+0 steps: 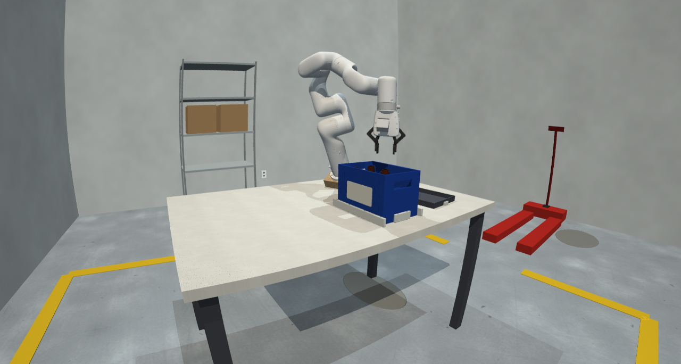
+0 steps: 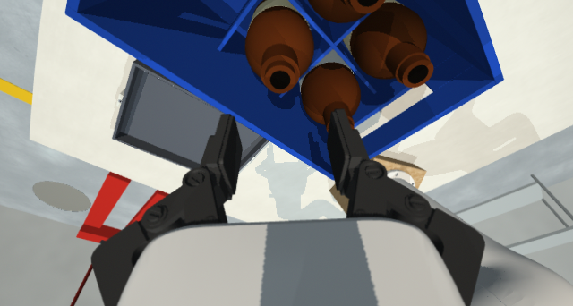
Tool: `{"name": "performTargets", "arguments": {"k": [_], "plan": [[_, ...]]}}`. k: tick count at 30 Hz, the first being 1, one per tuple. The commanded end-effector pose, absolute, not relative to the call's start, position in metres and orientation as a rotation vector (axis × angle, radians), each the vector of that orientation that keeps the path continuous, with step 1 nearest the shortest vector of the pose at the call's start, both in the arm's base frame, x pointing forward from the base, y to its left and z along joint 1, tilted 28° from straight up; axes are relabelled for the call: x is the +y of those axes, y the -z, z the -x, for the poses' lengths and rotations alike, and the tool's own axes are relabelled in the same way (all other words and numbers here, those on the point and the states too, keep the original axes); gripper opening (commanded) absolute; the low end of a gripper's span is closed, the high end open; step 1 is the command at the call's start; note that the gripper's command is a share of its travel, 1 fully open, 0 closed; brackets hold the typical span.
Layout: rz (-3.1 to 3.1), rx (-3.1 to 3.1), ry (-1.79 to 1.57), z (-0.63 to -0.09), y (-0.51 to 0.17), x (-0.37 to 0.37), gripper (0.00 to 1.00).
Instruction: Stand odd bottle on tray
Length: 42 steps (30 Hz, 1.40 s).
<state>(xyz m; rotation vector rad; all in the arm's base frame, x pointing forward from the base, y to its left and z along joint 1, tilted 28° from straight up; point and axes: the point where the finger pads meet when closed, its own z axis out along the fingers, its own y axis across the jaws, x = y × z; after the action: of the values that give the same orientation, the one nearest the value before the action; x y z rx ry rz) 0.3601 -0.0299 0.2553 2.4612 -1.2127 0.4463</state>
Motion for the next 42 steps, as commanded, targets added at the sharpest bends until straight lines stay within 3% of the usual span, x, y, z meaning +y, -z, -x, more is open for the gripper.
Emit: {"name": "performTargets", "arguments": {"k": [1, 42], "plan": [[-2.462, -1.212, -0.451, -0.361, -0.255, -0.030, 0.65], [-2.462, -1.211, -0.451, -0.367, -0.222, -0.047, 0.65]]}}
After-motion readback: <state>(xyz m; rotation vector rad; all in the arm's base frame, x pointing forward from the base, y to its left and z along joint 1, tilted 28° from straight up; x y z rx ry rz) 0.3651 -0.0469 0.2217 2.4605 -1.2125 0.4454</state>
